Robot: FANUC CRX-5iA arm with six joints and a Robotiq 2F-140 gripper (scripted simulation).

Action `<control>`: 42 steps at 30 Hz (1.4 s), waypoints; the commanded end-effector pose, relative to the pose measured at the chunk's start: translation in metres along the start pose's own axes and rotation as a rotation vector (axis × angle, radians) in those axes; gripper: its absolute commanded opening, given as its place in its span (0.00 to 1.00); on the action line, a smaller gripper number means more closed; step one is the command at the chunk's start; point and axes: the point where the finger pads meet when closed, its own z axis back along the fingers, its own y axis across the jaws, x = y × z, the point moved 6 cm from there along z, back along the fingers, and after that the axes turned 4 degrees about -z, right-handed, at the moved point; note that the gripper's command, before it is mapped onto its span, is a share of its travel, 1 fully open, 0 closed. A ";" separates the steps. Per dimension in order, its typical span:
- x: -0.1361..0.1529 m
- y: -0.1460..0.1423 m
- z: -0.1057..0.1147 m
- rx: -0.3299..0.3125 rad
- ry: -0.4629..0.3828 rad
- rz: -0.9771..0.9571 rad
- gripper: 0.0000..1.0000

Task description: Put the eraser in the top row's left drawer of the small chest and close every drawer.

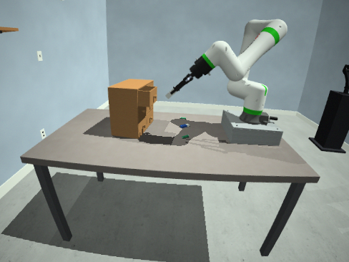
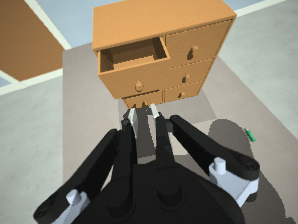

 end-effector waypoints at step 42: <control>-0.019 -0.001 0.121 0.040 -0.551 -0.001 0.20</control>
